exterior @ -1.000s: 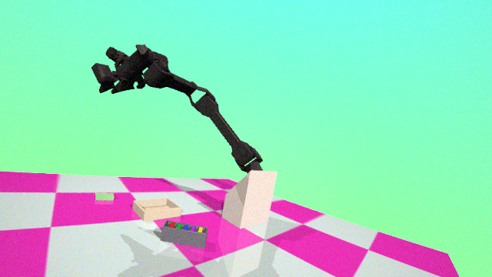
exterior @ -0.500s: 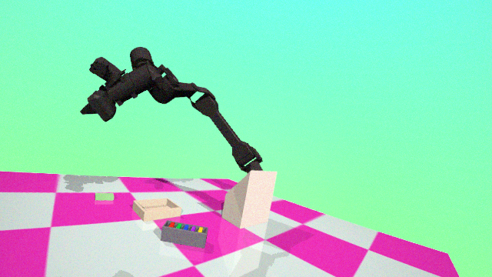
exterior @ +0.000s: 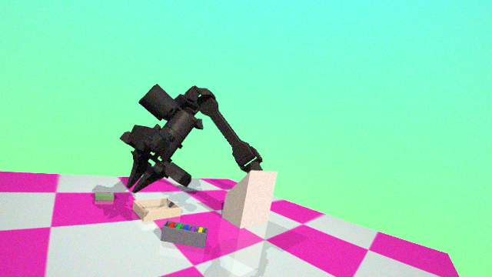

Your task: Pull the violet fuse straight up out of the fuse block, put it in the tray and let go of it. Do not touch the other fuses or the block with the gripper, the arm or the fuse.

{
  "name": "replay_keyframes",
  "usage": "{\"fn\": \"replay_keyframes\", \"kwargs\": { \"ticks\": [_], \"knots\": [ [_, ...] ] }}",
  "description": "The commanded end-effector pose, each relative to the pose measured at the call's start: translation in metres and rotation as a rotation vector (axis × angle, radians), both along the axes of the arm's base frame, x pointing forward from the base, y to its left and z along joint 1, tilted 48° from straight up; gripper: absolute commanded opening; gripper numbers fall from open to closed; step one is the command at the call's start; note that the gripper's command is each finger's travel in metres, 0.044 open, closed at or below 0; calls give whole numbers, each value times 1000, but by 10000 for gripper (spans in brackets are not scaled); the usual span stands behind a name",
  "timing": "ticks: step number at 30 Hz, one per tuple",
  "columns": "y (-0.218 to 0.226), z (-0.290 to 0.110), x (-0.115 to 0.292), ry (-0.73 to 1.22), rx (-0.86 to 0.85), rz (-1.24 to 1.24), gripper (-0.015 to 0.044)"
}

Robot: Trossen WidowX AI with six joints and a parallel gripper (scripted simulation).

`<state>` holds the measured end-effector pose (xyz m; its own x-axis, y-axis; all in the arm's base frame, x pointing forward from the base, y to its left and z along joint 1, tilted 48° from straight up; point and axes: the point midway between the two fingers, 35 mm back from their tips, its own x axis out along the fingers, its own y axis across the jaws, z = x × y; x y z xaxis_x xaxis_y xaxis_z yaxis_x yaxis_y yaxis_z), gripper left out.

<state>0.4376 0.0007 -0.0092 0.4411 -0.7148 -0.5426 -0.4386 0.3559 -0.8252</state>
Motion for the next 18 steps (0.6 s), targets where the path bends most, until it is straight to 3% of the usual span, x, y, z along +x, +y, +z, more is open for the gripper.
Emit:
{"fn": "replay_keyframes", "kwargs": {
  "ticks": [1,7,18],
  "knots": [
    [-9,-42,-64,242,27,-55,72],
    [-25,-62,-151,532,27,-173,72],
    [-31,-60,-152,543,26,-178,72]
  ]
}}
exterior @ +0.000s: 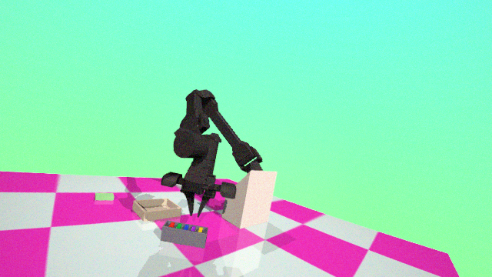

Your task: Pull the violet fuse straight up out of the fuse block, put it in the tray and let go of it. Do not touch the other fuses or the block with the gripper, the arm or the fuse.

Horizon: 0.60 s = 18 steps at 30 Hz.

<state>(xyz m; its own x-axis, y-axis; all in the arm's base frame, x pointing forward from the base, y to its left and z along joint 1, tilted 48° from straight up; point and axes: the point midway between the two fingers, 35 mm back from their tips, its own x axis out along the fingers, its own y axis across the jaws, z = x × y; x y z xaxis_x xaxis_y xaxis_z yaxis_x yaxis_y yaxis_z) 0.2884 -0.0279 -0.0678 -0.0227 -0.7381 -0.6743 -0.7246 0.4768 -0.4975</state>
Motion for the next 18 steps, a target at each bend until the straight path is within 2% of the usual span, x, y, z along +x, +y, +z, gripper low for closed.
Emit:
{"fn": "replay_keyframes", "kwargs": {
  "ticks": [1,18],
  "knots": [
    [-3,-2,-3,11,3,-3,72],
    [-15,-13,-3,11,3,-3,72]
  ]
}}
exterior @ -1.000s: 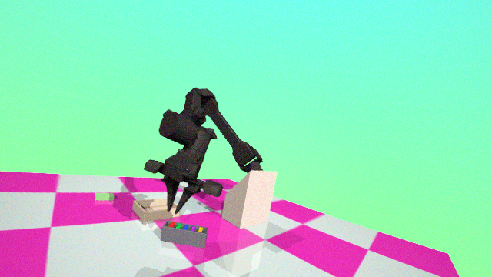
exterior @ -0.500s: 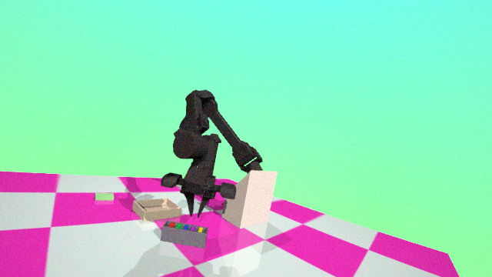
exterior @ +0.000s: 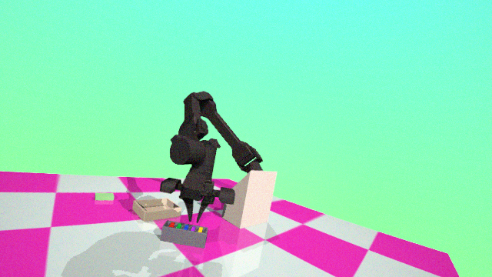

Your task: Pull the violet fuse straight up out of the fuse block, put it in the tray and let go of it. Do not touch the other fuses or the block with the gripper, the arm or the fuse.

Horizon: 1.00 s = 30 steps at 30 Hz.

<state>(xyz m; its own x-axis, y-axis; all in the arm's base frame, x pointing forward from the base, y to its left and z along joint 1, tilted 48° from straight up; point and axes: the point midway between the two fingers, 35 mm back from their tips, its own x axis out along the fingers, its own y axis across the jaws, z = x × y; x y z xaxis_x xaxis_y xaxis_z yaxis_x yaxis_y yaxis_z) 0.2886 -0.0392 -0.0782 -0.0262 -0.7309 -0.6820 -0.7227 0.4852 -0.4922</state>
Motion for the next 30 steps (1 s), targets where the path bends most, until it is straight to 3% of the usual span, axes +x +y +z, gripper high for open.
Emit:
{"fn": "replay_keyframes", "kwargs": {
  "ticks": [1,30],
  "knots": [
    [-5,-3,-3,11,-8,2,72],
    [-16,-12,-4,11,-9,1,72]
  ]
}}
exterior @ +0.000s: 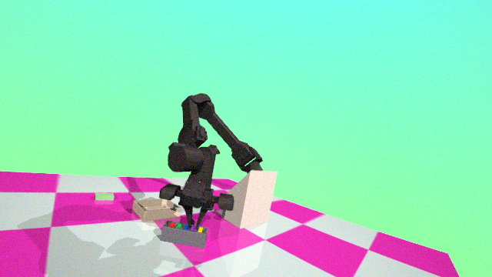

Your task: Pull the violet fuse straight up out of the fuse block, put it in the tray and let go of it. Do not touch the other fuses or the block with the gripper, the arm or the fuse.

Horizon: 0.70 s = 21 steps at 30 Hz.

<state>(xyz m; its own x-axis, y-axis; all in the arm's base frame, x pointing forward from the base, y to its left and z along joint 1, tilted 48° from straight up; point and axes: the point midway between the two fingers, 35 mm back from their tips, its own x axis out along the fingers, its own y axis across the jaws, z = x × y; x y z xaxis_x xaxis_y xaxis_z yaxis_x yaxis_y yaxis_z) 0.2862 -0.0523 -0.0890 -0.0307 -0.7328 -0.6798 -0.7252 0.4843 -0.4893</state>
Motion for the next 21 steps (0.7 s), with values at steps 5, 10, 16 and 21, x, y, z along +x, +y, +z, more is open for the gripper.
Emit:
{"fn": "replay_keyframes", "kwargs": {
  "ticks": [5,10,16,21],
  "knots": [
    [-6,-4,-1,5,-7,2,72],
    [-7,-5,-2,5,-7,2,72],
    [-6,-5,-1,1,-1,-1,59],
    [-6,-5,-1,1,-1,-1,26]
  ]
}}
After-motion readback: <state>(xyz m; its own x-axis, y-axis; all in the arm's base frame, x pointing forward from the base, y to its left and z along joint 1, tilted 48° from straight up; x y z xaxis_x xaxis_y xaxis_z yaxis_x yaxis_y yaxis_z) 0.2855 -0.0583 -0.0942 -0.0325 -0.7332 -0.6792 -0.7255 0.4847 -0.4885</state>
